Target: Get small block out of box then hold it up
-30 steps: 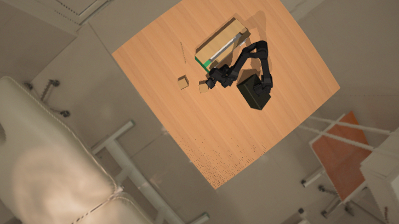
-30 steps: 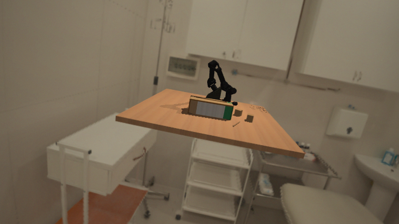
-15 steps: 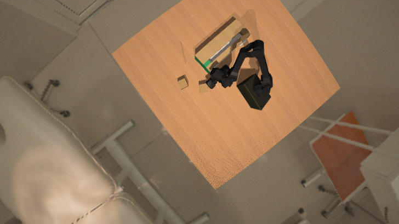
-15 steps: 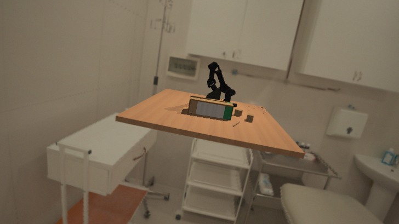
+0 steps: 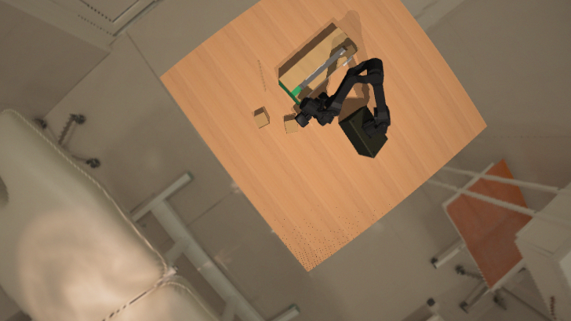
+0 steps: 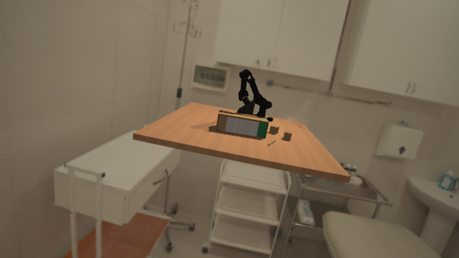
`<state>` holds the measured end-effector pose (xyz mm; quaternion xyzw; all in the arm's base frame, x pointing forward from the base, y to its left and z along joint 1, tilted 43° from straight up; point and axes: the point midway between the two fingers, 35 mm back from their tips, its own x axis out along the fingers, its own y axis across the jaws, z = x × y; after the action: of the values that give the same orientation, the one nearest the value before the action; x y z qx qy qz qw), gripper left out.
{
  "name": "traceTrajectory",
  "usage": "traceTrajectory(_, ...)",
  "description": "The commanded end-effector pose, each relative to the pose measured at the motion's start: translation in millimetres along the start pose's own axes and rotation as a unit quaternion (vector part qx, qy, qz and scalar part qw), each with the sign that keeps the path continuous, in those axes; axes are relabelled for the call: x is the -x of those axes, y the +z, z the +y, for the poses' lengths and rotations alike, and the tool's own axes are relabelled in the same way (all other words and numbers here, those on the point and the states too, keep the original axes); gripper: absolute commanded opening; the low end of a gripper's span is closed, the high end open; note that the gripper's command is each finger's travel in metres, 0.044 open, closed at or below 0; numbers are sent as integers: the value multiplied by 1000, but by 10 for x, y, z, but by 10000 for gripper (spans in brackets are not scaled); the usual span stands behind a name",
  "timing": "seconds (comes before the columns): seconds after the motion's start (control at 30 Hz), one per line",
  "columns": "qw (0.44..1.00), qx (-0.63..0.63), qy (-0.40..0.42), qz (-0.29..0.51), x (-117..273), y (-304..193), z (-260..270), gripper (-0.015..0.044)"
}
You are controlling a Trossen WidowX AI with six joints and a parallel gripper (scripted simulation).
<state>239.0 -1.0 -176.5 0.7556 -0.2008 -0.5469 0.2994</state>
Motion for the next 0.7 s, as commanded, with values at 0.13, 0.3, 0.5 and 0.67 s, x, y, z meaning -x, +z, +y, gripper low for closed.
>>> traceTrajectory(0.13, 1000, -6, -3, 3, 341, -160, -10, 0)
traceTrajectory(0.3, 1000, -5, -3, 3, 411, -182, -6, 0)
traceTrajectory(0.5, 1000, 22, -19, 5, 560, -239, -9, 0)
traceTrajectory(0.67, 997, 60, -39, 10, 757, -305, -11, 0)
